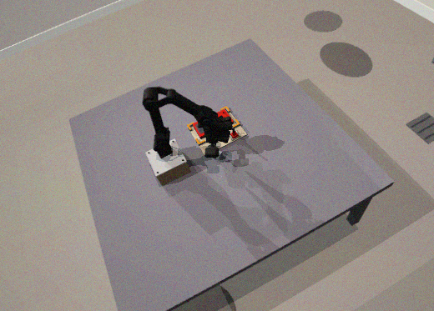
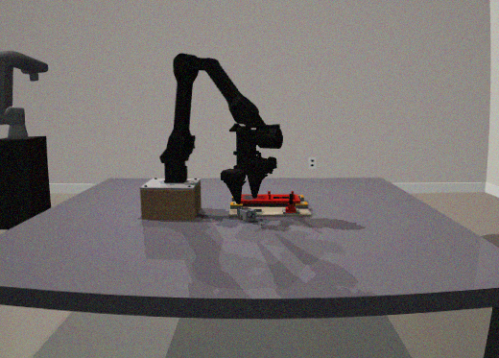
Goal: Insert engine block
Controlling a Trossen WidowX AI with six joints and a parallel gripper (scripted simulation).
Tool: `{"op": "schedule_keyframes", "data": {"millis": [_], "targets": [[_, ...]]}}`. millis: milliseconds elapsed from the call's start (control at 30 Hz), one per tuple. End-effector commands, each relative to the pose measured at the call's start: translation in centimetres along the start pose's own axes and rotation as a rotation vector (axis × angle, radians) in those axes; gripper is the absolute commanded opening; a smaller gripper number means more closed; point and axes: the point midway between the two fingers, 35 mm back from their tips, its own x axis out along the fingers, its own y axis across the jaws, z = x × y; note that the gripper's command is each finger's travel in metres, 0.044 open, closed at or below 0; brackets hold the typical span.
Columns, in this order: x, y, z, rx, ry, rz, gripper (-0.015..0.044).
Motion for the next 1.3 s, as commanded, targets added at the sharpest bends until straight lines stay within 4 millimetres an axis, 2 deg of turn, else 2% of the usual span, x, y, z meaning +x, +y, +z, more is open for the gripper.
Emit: {"op": "schedule_keyframes", "data": {"millis": [0, 1267], "targets": [[-0.06, -0.01, -0.01, -0.144, 0.001, -0.001, 0.044], [-0.34, 0.0, 0.01, -1.457, 0.003, 0.0, 0.044]]}}
